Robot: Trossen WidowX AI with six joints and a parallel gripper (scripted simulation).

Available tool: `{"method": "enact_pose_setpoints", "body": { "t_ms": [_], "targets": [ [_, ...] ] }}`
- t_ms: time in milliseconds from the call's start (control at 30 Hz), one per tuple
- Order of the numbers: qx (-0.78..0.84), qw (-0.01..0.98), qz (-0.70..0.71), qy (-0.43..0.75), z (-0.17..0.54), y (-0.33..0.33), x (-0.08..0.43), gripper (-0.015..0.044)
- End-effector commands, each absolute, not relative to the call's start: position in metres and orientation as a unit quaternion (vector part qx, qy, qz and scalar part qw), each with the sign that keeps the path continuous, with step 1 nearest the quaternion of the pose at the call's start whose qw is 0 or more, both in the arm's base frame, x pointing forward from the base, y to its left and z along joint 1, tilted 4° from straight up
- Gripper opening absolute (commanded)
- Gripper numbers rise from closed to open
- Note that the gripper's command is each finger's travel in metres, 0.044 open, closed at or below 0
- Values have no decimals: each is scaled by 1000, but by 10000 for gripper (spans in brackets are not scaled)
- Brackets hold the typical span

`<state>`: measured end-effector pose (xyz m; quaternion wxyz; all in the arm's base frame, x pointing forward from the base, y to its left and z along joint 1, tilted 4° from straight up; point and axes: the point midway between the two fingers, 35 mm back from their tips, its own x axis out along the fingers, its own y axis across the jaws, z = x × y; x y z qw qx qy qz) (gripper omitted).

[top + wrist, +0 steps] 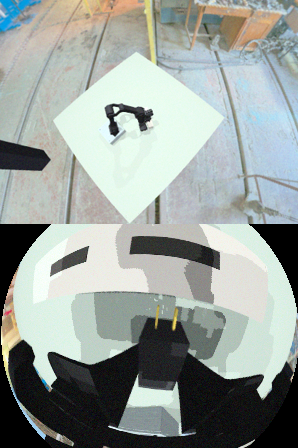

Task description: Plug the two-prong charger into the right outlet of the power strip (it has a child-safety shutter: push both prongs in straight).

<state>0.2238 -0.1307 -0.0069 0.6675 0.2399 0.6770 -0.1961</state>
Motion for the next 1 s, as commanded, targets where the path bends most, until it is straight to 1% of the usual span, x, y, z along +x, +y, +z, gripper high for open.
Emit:
{"method": "enact_pose_setpoints", "body": {
  "t_ms": [0, 967],
  "targets": [
    [243, 668, -197, 675, -7, -131, 225, 0],
    [243, 668, -197, 675, -6, -135, 231, 0]
  ]
}}
